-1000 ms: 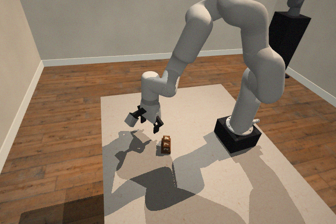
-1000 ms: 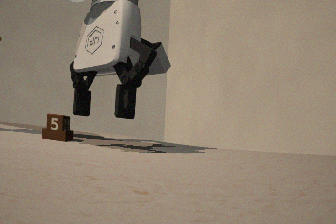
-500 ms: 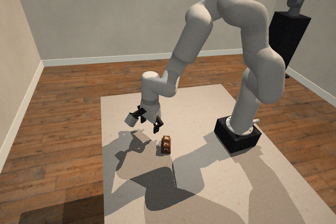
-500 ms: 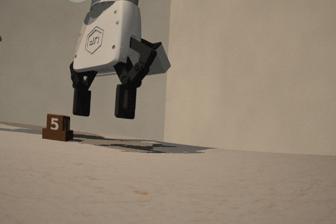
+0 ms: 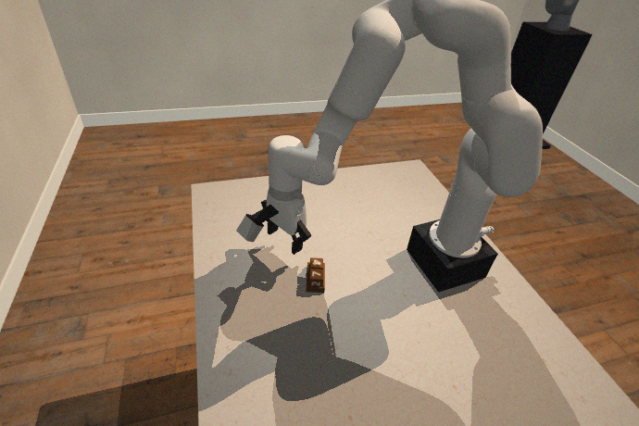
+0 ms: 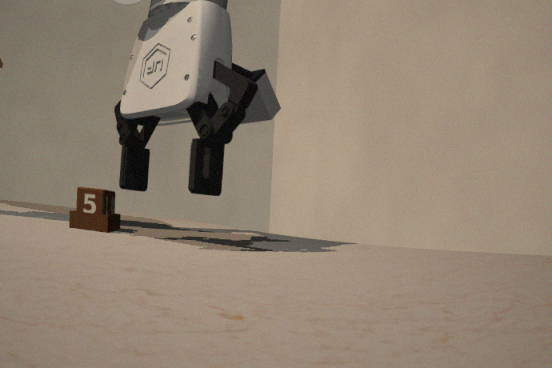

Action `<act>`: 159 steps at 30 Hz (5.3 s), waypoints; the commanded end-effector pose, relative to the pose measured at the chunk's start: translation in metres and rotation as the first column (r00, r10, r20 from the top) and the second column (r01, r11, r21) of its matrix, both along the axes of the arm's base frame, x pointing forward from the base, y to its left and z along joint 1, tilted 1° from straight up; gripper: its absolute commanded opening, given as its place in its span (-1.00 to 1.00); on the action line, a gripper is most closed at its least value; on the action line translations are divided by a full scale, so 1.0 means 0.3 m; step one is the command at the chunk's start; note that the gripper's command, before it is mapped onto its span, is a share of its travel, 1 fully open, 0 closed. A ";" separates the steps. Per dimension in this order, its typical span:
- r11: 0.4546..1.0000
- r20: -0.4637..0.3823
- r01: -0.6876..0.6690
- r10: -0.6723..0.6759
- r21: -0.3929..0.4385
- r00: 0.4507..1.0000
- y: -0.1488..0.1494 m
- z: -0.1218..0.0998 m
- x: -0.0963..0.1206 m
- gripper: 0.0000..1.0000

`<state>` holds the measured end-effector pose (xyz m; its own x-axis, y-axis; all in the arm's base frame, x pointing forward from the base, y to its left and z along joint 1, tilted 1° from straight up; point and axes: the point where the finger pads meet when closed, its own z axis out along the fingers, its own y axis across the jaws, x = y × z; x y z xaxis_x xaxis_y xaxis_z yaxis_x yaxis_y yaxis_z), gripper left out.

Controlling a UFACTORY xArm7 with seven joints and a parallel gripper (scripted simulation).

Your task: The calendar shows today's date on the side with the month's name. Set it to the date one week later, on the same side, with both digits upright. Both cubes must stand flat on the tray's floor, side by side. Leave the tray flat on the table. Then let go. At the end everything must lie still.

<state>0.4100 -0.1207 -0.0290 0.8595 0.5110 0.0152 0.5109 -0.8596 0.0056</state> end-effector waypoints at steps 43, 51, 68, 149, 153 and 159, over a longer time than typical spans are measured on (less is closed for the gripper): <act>1.000 0.004 0.000 0.000 -0.001 1.000 -0.002 0.025 0.005 1.00; 1.000 0.004 0.000 0.000 -0.001 1.000 -0.002 0.051 0.004 1.00; 0.966 0.003 0.259 -0.259 0.004 0.966 0.009 0.050 -0.078 1.00; 0.000 -0.018 1.000 -1.000 0.017 0.000 0.059 0.043 -0.445 1.00; 0.000 -0.018 1.000 -1.000 0.017 0.000 0.065 0.042 -0.491 1.00; 0.000 -0.018 1.000 -1.000 0.017 0.000 0.065 0.038 -0.491 1.00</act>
